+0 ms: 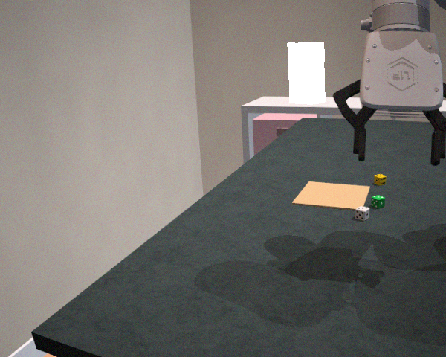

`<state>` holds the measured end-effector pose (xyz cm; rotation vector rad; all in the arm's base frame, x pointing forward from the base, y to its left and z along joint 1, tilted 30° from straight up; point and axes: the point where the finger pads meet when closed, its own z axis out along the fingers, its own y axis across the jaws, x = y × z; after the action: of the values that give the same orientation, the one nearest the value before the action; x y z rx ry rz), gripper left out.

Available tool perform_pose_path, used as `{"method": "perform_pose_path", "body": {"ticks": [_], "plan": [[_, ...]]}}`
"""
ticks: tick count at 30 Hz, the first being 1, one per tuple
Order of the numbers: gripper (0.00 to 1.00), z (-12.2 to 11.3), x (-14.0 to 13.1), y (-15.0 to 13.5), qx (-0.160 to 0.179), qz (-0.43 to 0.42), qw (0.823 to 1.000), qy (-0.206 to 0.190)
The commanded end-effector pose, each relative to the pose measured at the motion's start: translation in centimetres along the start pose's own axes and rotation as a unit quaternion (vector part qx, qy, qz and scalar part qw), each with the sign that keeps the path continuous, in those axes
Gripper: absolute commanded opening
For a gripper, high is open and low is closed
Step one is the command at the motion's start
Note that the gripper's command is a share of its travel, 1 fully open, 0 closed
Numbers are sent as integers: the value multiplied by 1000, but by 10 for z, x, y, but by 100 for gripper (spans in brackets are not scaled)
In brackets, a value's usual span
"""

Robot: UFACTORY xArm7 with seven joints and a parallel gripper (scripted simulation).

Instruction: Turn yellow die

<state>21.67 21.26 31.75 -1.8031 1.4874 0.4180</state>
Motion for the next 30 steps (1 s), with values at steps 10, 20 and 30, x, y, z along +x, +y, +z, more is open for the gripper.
{"method": "perform_pose_path", "body": {"ticks": [10,20,30], "plan": [[100,-1,-1,-1,1,-1,1000,-1],[100,-2,6,-6,3,17,1000,3],[100,-18,79,-47,25,174,984,34]]}}
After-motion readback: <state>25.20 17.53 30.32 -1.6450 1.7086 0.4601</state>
